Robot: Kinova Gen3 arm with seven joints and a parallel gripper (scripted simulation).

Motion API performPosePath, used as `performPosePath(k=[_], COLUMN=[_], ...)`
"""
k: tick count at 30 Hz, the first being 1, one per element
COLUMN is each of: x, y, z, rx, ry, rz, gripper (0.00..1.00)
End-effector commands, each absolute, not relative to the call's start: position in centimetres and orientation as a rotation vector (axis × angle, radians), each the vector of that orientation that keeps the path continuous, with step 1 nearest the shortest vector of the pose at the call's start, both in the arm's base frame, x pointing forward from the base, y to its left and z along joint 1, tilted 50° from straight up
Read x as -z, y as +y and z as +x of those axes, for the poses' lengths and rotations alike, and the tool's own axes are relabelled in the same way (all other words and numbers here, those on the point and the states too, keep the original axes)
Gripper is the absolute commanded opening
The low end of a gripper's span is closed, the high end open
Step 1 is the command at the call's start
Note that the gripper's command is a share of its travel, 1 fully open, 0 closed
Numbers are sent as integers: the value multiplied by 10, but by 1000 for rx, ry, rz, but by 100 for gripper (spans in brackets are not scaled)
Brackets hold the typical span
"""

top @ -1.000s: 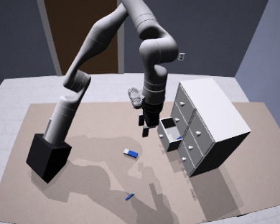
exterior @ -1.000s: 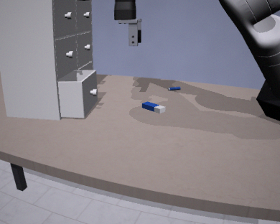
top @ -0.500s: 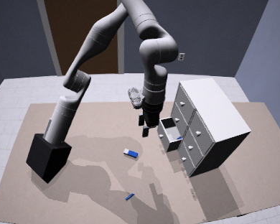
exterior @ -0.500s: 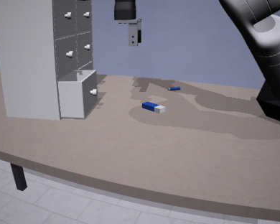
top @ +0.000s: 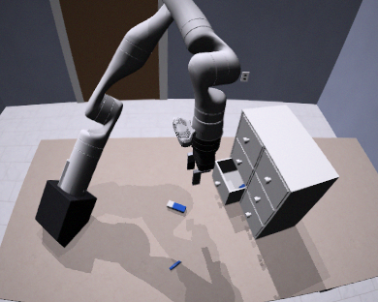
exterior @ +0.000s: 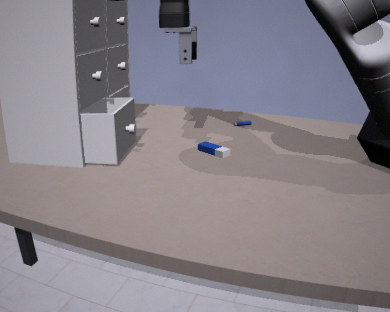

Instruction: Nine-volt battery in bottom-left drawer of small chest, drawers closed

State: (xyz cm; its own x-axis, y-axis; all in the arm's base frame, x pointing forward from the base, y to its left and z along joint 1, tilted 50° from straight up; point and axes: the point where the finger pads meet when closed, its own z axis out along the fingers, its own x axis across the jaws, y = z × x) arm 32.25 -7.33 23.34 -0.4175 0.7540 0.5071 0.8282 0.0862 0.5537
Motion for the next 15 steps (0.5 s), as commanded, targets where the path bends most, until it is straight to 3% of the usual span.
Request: performPosePath(k=[1,15], x=[-235,-232], y=[-73,-76], z=[322,315], rx=[1243,1214], ry=[-2241,-2144], rz=[-1644,-1724], gripper=[100,100])
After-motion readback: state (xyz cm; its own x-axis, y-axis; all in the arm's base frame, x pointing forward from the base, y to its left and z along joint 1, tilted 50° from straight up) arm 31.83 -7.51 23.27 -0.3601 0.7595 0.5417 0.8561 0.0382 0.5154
